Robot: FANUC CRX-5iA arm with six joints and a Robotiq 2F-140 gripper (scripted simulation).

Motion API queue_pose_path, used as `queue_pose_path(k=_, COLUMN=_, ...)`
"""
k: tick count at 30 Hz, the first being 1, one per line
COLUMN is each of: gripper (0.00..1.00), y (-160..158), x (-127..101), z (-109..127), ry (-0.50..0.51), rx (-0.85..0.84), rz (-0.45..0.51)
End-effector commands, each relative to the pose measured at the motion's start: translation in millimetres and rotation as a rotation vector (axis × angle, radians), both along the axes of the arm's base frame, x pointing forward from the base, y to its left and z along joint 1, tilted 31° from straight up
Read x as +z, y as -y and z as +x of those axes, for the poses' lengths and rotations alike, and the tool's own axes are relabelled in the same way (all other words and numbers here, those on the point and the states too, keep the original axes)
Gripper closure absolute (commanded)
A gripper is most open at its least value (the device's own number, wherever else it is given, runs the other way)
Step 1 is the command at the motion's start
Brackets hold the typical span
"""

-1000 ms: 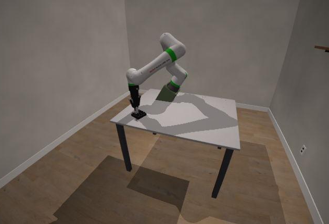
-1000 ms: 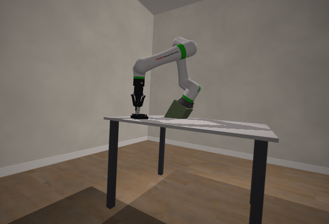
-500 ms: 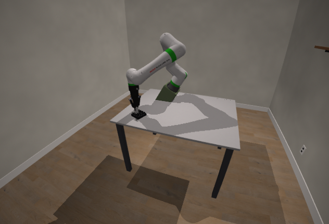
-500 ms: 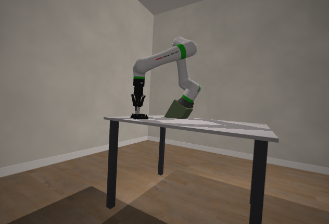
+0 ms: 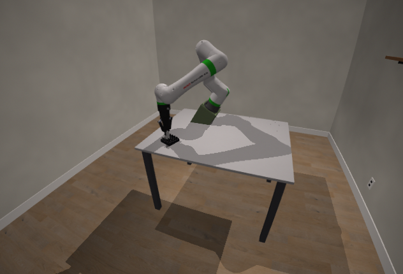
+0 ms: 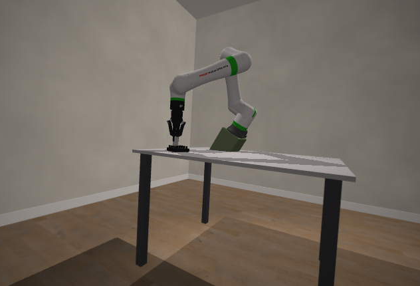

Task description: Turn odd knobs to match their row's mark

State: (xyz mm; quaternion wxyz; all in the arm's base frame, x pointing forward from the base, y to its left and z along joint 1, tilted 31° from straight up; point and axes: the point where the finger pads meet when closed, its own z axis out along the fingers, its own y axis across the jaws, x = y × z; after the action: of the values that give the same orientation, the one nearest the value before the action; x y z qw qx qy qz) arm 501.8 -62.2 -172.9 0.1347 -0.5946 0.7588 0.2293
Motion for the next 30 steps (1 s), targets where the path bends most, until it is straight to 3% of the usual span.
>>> queue_pose_path(k=1, gripper=0.95, y=0.2, x=0.1, z=0.1, ry=0.006, rx=0.010, rz=0.001)
queue_pose_path(k=30, gripper=0.95, y=0.2, x=0.1, z=0.1, ry=0.169, rx=0.286, rz=0.022)
